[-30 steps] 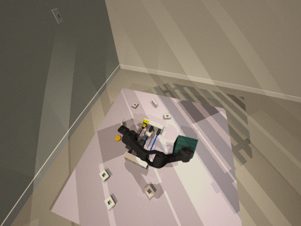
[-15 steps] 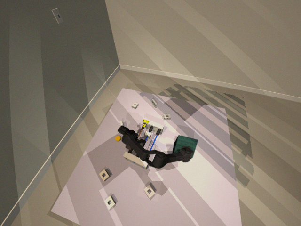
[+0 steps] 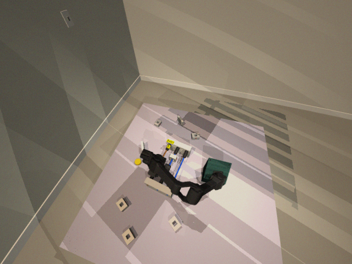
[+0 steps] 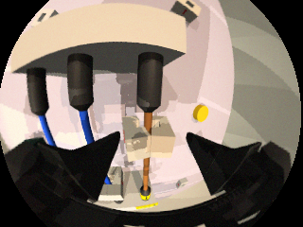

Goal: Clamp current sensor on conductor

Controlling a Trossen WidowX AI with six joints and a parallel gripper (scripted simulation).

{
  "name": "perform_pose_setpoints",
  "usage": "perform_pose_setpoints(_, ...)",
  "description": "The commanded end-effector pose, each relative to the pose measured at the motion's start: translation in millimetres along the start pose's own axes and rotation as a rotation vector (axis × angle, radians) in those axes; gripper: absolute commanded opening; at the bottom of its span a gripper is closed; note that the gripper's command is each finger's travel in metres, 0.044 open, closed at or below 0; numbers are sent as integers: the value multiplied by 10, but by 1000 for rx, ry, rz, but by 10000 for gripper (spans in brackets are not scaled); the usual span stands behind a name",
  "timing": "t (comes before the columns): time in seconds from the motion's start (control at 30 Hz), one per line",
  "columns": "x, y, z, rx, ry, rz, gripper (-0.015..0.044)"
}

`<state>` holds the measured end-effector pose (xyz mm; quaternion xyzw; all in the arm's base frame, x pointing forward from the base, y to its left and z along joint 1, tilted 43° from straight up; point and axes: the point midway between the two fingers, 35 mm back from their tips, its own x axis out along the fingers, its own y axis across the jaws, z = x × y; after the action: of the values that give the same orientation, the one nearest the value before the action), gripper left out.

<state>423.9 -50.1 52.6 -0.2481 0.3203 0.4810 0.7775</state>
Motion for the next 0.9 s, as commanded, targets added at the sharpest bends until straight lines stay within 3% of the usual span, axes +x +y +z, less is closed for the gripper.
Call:
perform_pose_setpoints(0.0, 69, 26, -7, 7, -3, -15, 440)
perform_pose_setpoints(0.57, 292, 26, 1, 8, -5, -155, 440)
perform_pose_setpoints(0.87, 260, 16, 4, 4, -8, -106, 380)
